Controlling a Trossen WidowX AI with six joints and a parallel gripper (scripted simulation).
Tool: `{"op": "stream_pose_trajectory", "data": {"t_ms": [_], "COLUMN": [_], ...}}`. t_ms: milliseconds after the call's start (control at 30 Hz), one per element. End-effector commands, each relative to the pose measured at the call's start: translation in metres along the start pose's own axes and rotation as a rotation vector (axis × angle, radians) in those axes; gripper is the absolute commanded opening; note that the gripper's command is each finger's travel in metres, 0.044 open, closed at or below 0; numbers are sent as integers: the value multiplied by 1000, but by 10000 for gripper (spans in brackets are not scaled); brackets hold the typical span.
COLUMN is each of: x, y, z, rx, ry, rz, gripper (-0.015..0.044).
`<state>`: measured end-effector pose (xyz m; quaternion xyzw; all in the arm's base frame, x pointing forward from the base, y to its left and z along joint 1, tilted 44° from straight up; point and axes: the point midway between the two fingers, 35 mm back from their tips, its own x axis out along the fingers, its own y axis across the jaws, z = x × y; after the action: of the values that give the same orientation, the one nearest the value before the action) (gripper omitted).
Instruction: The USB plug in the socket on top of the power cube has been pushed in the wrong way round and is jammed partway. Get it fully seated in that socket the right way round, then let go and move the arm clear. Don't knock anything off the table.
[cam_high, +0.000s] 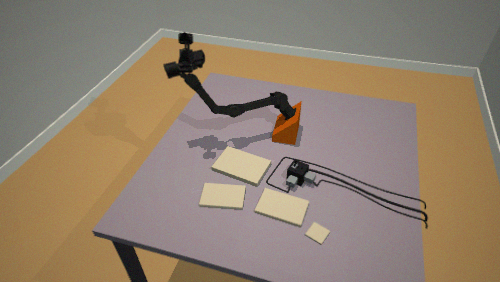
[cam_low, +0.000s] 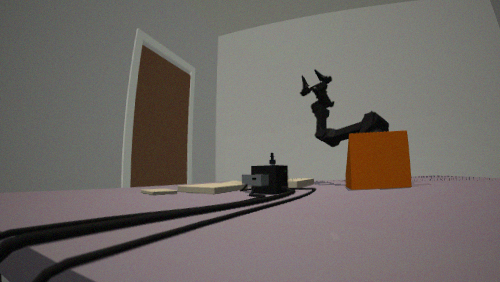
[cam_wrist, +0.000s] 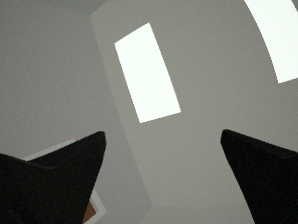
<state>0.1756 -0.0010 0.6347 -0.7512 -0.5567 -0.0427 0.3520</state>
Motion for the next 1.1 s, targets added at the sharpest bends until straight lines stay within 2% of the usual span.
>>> {"op": "stream_pose_trajectory", "data": {"t_ms": [0,133,267,500,767,1067], "x": [0,18,32,85,138,156], "y": [-3,-64,-87,-107,-55,63], "z": [1,44,75,174,285,377], "rx": [-16,-291,-454,-828,-1131,-1308], "ry": [0,-48,-95,-285,-587,-993], "rz": [-4,1,27,152,299,475], "gripper": [426,440,440,440,440,440]}}
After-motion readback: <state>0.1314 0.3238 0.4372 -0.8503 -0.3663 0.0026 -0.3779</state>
